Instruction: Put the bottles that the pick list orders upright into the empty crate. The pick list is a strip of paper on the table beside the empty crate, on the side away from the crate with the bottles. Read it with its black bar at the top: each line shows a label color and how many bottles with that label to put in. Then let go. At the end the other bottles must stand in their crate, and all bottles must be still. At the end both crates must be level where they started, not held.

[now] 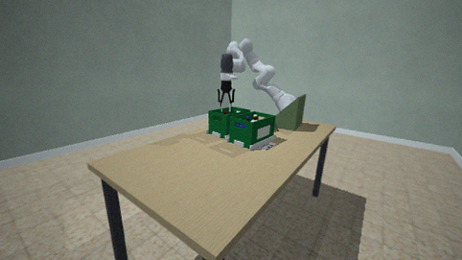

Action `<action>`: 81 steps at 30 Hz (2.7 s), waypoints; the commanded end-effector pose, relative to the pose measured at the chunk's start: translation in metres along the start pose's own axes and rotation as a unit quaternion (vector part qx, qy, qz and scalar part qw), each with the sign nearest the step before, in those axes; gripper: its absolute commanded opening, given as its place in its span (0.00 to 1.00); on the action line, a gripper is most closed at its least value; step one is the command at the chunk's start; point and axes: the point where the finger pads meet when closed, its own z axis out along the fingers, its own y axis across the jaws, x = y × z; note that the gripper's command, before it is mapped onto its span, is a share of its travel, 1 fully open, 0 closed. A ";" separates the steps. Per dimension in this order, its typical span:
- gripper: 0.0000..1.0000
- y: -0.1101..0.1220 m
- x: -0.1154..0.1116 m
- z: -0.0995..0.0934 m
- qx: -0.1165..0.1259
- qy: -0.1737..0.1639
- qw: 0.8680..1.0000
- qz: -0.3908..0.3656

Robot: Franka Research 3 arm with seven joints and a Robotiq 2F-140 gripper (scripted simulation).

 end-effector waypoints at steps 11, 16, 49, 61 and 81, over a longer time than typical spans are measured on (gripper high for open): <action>0.38 0.001 0.001 0.017 -0.002 0.002 1.000 0.004; 0.38 0.001 0.001 0.022 -0.002 0.002 1.000 0.004; 0.00 0.001 0.001 0.020 -0.002 0.002 1.000 0.004; 0.00 0.001 0.001 0.020 -0.002 0.002 1.000 0.004; 0.00 0.001 0.001 0.003 -0.002 0.002 1.000 0.004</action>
